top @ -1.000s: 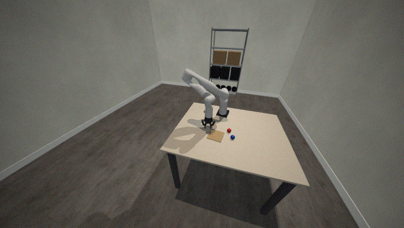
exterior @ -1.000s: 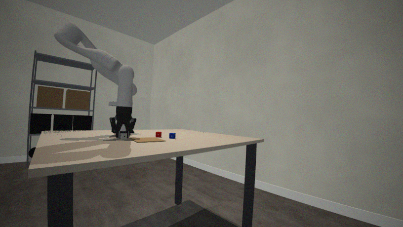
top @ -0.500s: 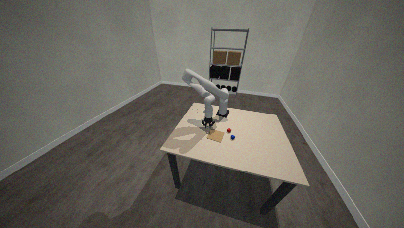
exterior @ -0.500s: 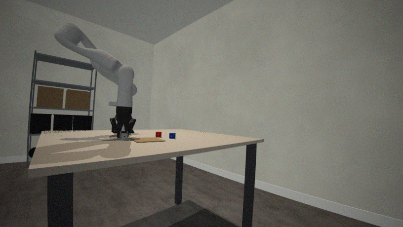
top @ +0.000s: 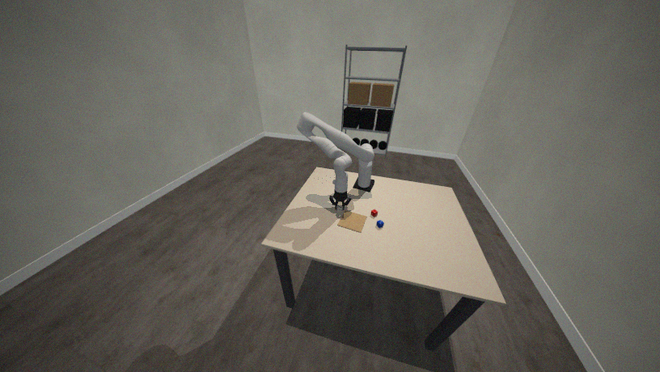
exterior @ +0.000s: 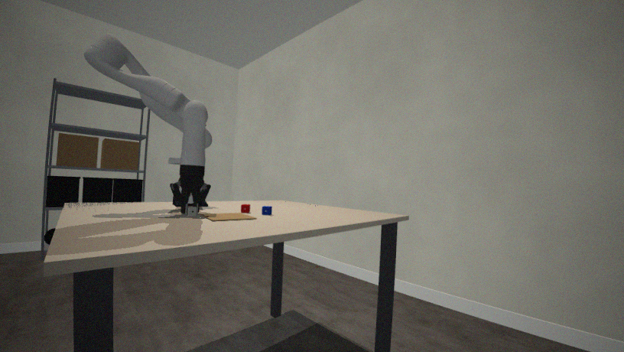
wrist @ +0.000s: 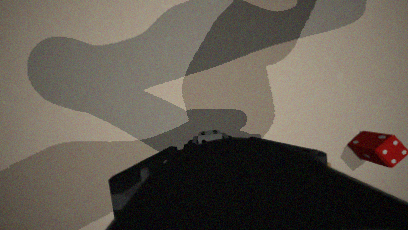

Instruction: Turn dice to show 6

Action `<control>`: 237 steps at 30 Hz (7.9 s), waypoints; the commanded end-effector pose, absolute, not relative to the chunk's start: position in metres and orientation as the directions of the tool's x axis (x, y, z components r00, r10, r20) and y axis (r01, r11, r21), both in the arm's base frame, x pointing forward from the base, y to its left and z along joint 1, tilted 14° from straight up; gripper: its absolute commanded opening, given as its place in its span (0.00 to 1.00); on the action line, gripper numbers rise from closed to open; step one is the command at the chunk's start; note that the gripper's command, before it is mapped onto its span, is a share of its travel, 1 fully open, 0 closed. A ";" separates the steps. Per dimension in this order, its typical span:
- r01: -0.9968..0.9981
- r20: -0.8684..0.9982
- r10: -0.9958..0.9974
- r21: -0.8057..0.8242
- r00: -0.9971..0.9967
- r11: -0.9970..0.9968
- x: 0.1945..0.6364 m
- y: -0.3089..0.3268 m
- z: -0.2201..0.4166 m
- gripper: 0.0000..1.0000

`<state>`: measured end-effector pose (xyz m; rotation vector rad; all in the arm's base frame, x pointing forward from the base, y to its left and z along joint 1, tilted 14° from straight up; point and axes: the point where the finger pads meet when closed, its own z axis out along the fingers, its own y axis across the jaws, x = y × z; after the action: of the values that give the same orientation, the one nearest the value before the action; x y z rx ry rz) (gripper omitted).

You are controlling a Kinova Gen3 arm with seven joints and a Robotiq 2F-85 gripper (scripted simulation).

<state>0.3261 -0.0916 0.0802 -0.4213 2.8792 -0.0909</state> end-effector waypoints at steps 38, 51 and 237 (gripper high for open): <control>-0.277 -0.219 -0.290 -0.091 -0.932 0.957 0.313 -0.089 0.132 0.26; -0.277 -0.219 -0.290 -0.091 -0.932 0.957 0.303 -0.087 0.174 0.26; 0.649 0.917 0.362 0.174 0.167 -0.741 0.379 -0.127 0.177 0.26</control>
<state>0.3780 -0.1253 0.1752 2.6036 1.1900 1.7933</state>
